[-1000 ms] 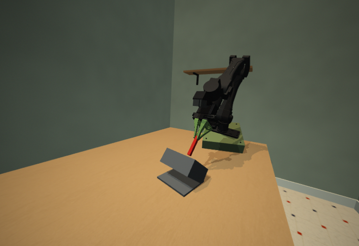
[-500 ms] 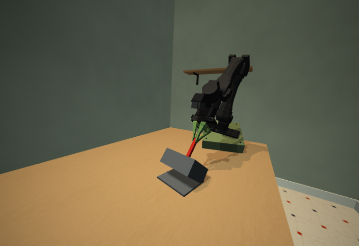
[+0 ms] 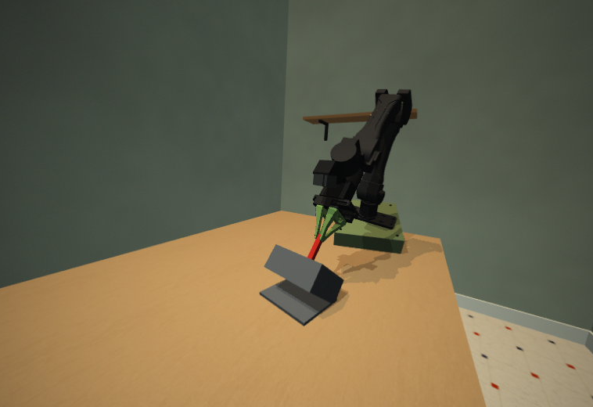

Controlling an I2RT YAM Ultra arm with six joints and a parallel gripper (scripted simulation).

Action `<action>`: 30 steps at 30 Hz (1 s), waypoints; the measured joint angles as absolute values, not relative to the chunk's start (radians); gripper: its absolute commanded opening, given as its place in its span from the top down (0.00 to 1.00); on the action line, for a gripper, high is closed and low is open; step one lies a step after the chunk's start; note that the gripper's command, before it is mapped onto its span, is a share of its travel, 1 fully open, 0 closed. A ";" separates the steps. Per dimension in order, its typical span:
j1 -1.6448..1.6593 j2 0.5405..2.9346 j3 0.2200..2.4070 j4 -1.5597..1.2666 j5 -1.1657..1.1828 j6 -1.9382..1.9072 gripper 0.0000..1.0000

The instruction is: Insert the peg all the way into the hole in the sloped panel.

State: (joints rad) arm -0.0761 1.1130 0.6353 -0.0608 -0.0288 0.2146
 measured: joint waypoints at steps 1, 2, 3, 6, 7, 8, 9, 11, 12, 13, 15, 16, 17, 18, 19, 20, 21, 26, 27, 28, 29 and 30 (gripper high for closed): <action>-0.076 1.118 0.635 -0.057 -0.028 0.215 1.00; -0.076 1.124 0.635 -0.052 -0.028 0.215 1.00; -0.076 1.129 0.635 -0.046 -0.028 0.215 1.00; -0.072 1.144 0.635 -0.030 -0.025 0.216 1.00; -0.070 1.149 0.635 -0.025 -0.024 0.216 1.00; -0.070 1.153 0.635 -0.020 -0.023 0.216 1.00; -0.069 1.158 0.635 -0.015 -0.023 0.217 1.00; -0.069 1.166 0.635 -0.007 -0.022 0.217 1.00; -0.069 1.166 0.636 -0.006 -0.022 0.217 1.00; -0.069 1.166 0.636 -0.006 -0.022 0.217 1.00; -0.069 1.166 0.636 -0.005 -0.022 0.217 1.00; -0.069 1.166 0.635 -0.006 -0.022 0.217 1.00; -0.069 1.166 0.636 -0.006 -0.022 0.217 1.00; -0.069 1.166 0.635 -0.006 -0.022 0.217 1.00; -0.069 1.166 0.636 -0.006 -0.022 0.217 1.00; -0.069 1.166 0.636 -0.006 -0.022 0.217 1.00; -0.069 1.166 0.635 -0.006 -0.022 0.217 0.89; -0.069 1.166 0.635 -0.005 -0.022 0.217 0.32; -0.069 1.166 0.635 -0.005 -0.022 0.217 0.32; -0.069 1.166 0.635 -0.005 -0.022 0.217 0.32; -0.069 1.166 0.635 -0.005 -0.022 0.217 0.21; -0.069 1.166 0.635 -0.005 -0.022 0.217 0.09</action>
State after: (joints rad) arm -0.0689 1.1664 0.6353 -0.0048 -0.0223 0.2173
